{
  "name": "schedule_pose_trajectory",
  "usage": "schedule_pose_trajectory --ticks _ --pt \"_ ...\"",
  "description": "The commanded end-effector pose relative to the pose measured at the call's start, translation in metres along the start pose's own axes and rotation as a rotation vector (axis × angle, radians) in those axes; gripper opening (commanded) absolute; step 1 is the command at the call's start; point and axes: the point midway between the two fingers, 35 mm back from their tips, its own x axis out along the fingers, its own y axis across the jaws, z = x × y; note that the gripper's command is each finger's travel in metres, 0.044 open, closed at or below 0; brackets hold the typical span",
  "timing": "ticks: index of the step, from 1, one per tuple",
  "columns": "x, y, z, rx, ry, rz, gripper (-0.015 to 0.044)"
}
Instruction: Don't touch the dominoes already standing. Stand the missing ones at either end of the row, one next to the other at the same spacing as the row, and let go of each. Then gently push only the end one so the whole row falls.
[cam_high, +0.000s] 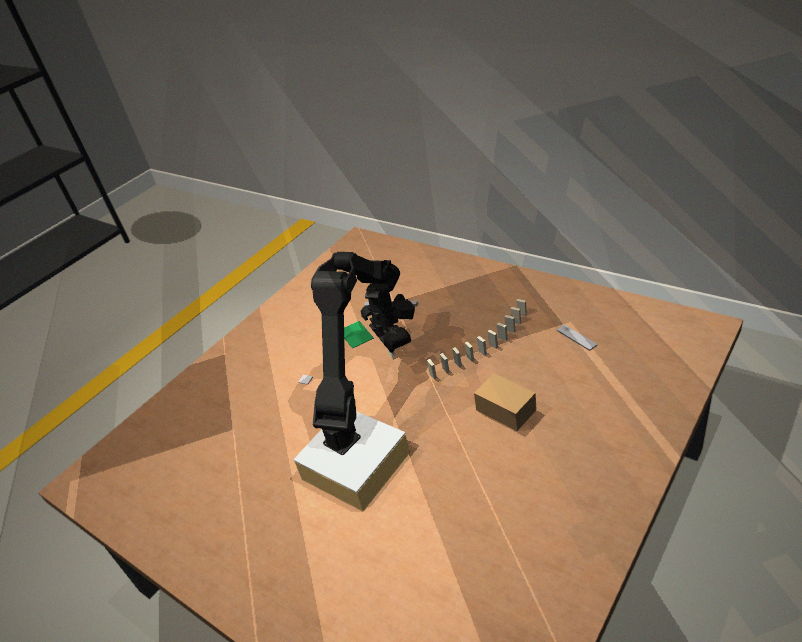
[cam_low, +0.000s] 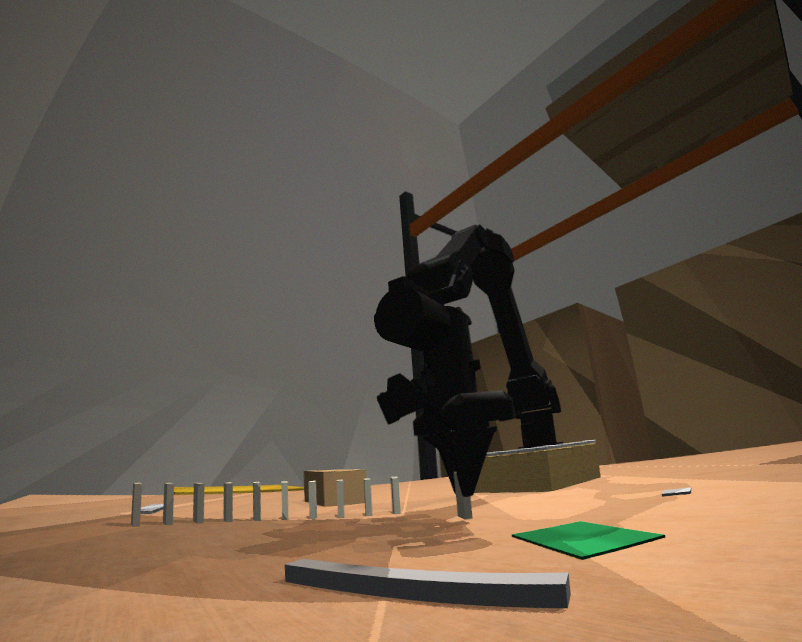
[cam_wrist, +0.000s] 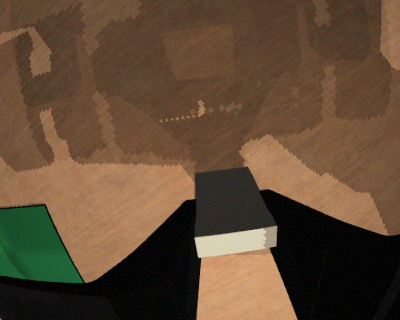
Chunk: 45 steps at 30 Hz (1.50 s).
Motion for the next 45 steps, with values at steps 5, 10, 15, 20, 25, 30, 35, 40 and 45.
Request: schedule_pose_trajectory --ticks 5,10,15,20,25,30,35,40,45 --pt "-0.111 0.003 0.002 0.001 -0.017 0.017 0.0107" --pt "-0.130 0.000 -0.001 0.000 -0.016 0.017 0.0107" --pt "-0.131 -0.025 0.007 0.005 -0.018 0.015 0.0107" --pt "-0.129 -0.113 0.016 0.022 -0.022 0.005 0.0107" --pt "-0.128 -0.136 0.014 0.026 -0.022 0.003 0.0107" --pt "-0.119 -0.135 0.016 0.026 -0.023 0.003 0.0107" --pt "-0.089 -0.133 0.021 0.026 -0.023 0.003 0.0107" --pt "-0.061 -0.133 0.022 0.020 -0.021 0.004 0.0107" --pt "-0.033 -0.134 0.021 0.016 -0.019 0.005 0.0107"
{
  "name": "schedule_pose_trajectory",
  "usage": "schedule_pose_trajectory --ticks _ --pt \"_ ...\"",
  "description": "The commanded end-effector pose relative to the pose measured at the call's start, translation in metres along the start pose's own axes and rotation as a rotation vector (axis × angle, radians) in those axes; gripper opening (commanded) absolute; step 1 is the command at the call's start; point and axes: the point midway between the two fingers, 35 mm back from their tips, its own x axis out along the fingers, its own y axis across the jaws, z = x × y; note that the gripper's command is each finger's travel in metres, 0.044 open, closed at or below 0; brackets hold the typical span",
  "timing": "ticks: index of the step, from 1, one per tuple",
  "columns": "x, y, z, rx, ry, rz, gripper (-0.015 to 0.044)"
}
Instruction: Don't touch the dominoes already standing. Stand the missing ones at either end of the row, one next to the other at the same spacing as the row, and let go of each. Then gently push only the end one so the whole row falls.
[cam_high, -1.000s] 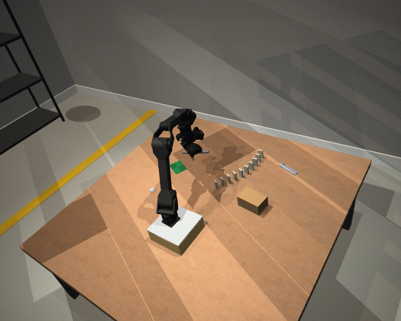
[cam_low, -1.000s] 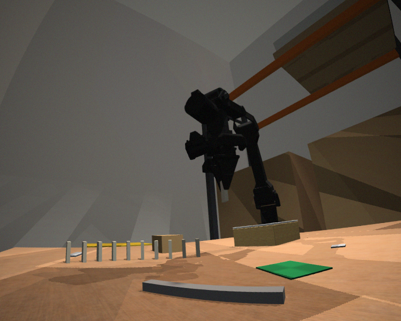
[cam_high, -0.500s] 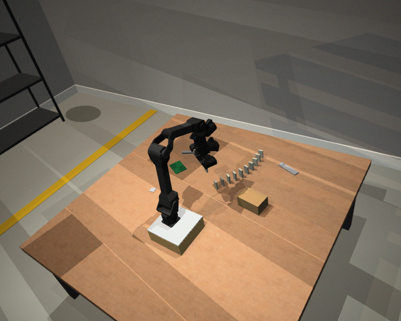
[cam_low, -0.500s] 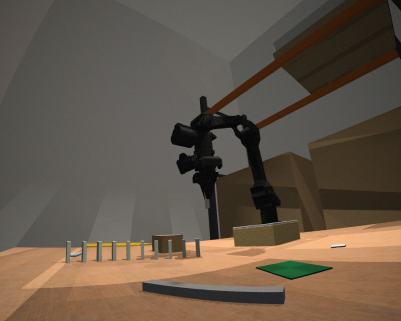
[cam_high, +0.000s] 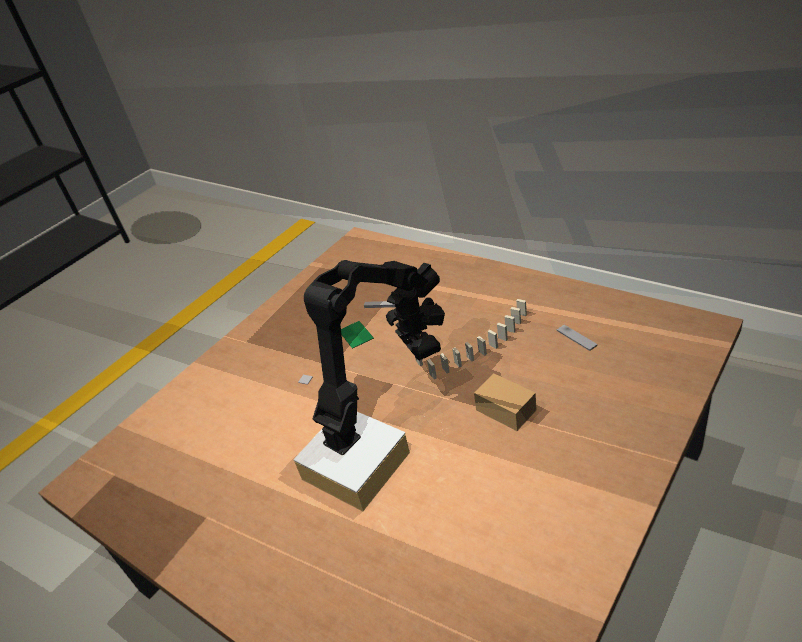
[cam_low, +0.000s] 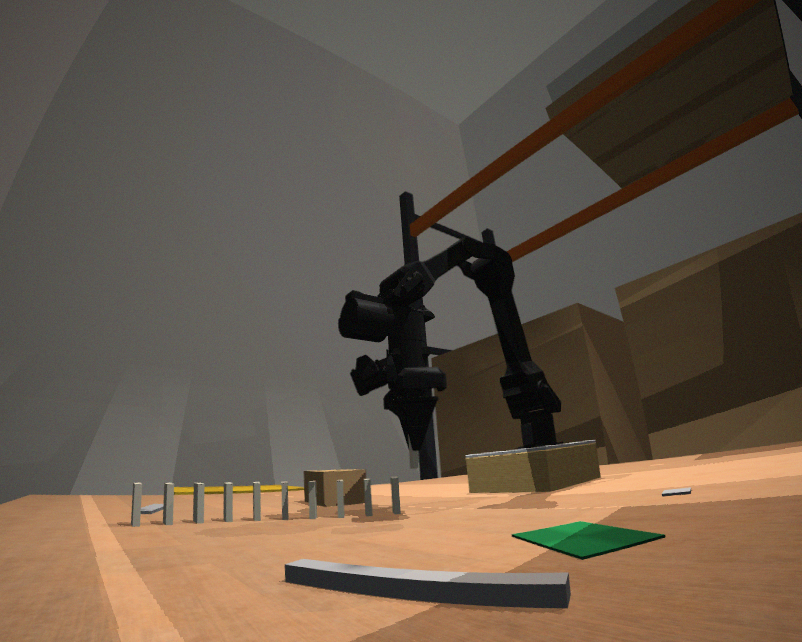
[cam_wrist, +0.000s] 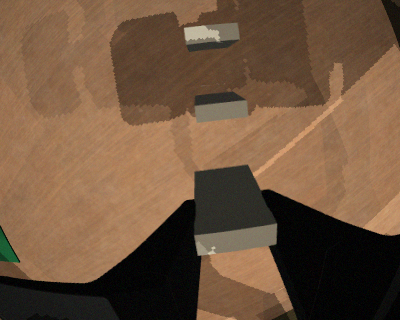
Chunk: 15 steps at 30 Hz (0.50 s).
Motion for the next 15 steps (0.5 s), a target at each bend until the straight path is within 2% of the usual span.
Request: schedule_pose_trajectory --ticks 1,7,15 --pt "0.025 -0.001 -0.002 -0.008 0.006 0.000 0.0107" --pt "0.053 -0.003 -0.007 0.001 0.003 -0.003 0.0107" --pt "0.056 -0.004 -0.007 0.002 0.002 -0.003 0.0107"
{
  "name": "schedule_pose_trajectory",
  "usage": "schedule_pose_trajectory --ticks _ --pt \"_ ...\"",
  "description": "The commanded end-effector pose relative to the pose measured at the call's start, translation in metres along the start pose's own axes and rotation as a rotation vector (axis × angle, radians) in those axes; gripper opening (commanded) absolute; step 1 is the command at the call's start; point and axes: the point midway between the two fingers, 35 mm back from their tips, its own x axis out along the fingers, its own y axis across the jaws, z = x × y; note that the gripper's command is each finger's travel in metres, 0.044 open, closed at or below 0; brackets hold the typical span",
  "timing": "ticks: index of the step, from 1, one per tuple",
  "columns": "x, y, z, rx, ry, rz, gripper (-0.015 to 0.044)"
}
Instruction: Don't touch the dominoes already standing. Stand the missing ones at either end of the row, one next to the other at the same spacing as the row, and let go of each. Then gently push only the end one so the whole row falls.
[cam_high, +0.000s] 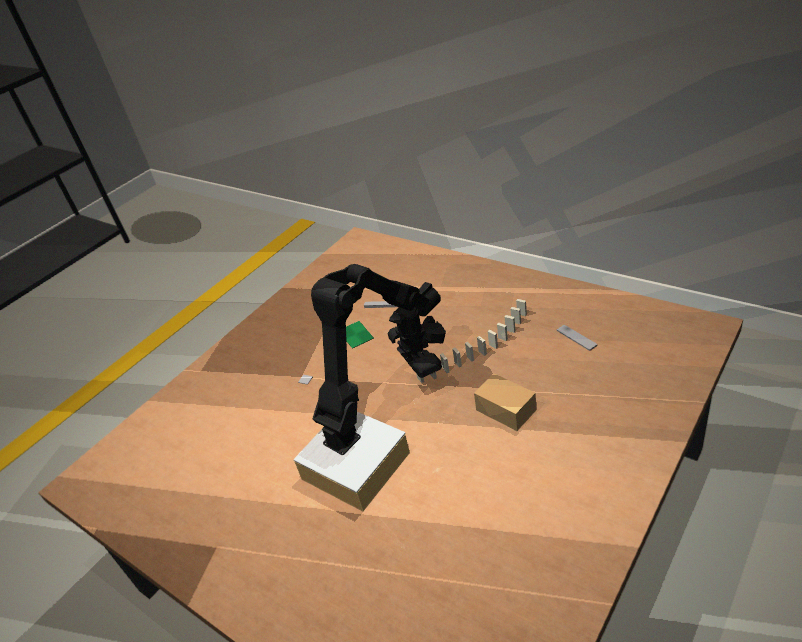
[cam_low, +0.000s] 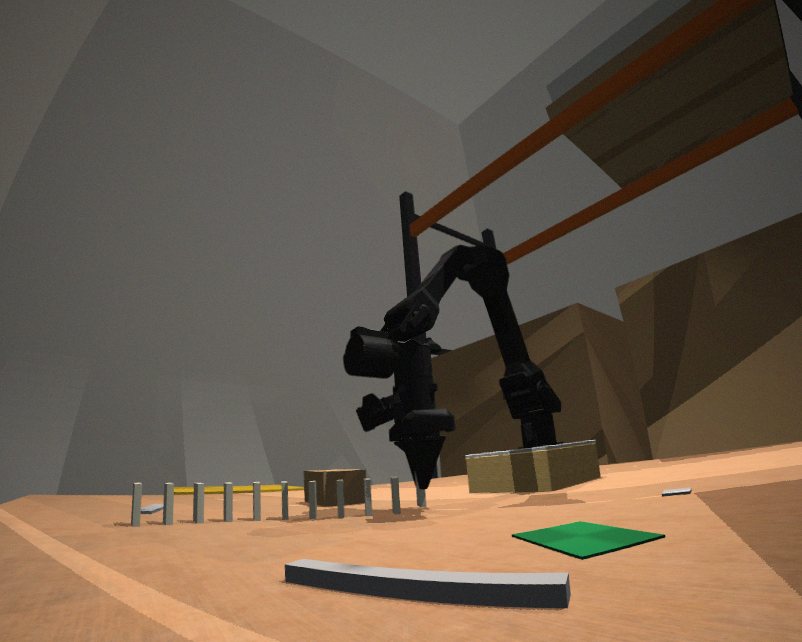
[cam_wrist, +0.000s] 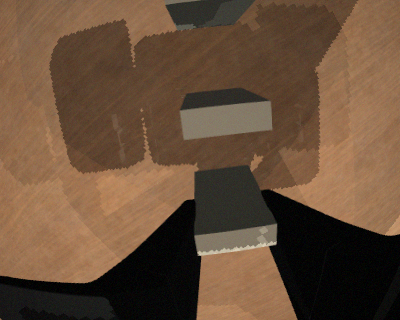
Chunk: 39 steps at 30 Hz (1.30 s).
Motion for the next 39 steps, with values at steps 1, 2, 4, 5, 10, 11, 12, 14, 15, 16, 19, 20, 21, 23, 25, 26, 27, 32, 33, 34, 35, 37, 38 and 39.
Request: schedule_pose_trajectory --ticks 1,2,4,5,10,11,12,14,15,16,19,20,21,23,25,26,27,32,33,34,35,37,38,39 --pt "0.002 0.000 0.000 0.004 0.000 -0.002 0.0107" --pt "0.002 0.000 0.000 0.004 0.000 -0.002 0.0107" --pt "0.002 0.000 0.000 0.004 0.000 -0.002 0.0107" --pt "0.002 0.000 0.000 0.004 0.000 -0.002 0.0107" --pt "0.002 0.000 0.000 0.004 0.000 -0.002 0.0238" --pt "0.002 0.000 0.000 0.004 0.000 -0.002 0.0265" --pt "0.002 0.000 0.000 0.004 0.000 -0.002 0.0291" --pt "0.002 0.000 0.000 0.004 0.000 -0.002 0.0343" --pt "0.002 0.000 0.000 0.004 0.000 -0.002 0.0370" --pt "0.002 0.000 0.000 0.004 0.000 -0.002 0.0396" --pt "0.002 0.000 0.000 0.004 0.000 -0.002 0.0440" --pt "0.002 0.000 0.000 0.004 0.000 -0.002 0.0440" --pt "0.001 0.000 0.000 0.003 0.000 -0.002 0.0440" --pt "-0.010 0.001 0.002 -0.005 0.000 -0.001 0.0440" --pt "-0.033 0.004 0.004 -0.023 0.001 0.001 0.0440" --pt "-0.045 0.005 0.005 -0.030 0.002 0.001 0.0440" --pt "-0.058 0.005 0.005 -0.029 0.002 0.002 0.0440" --pt "-0.127 0.001 0.000 -0.002 0.001 0.000 0.0440" --pt "-0.129 0.000 0.000 0.000 0.001 0.000 0.0440" --pt "-0.129 0.000 0.000 0.000 0.001 0.000 0.0440" --pt "-0.129 0.000 0.000 0.000 0.001 0.000 0.0440" --pt "-0.129 0.000 0.000 0.000 0.001 0.000 0.0440" --pt "-0.129 0.000 0.000 0.000 0.001 0.000 0.0440" --pt "-0.129 0.000 -0.001 -0.016 0.001 0.000 0.0414"
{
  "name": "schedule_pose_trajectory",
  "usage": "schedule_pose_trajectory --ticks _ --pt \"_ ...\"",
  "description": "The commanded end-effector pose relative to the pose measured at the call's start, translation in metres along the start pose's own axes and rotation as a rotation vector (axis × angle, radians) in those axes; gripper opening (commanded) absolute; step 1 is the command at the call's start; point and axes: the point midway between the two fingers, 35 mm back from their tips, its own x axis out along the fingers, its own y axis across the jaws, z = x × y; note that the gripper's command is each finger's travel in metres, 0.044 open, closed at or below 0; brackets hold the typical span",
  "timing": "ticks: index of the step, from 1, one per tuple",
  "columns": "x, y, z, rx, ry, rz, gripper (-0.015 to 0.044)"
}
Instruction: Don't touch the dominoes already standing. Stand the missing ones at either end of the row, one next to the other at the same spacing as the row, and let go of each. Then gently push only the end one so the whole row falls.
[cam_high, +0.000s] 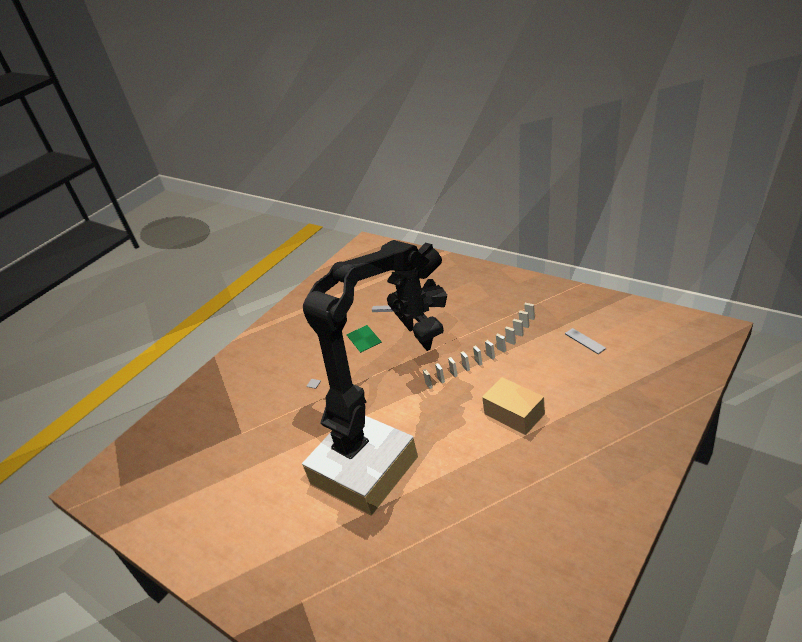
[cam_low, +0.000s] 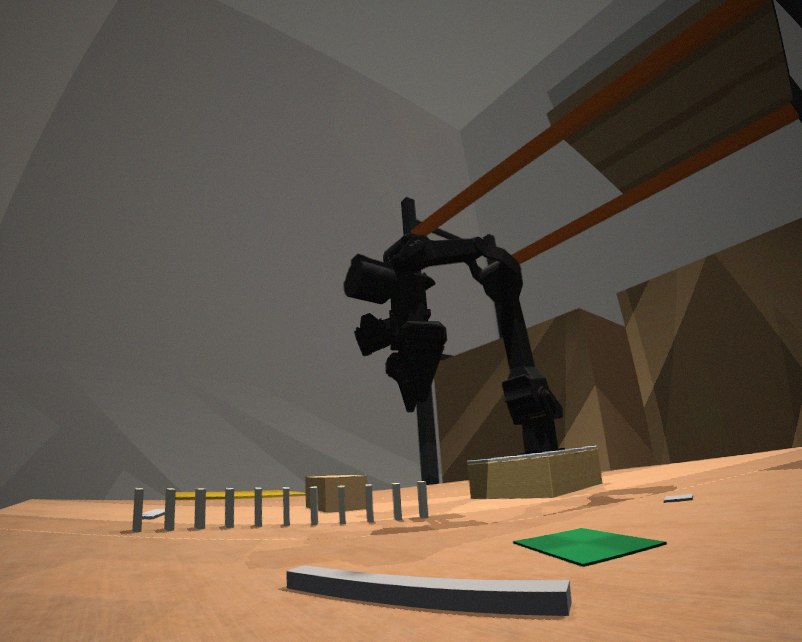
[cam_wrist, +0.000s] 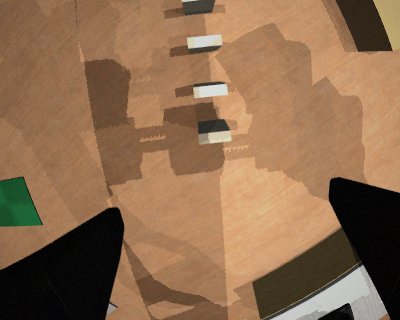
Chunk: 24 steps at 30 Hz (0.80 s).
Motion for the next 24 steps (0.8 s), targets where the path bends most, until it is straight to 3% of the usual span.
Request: schedule_pose_trajectory --ticks 1,16,24 --pt "-0.003 -0.001 -0.003 -0.054 0.005 -0.002 0.0387" --pt "0.056 -0.001 -0.038 -1.495 0.008 0.002 0.0000" --pt "0.058 -0.001 -0.040 -1.558 0.008 0.003 0.0000"
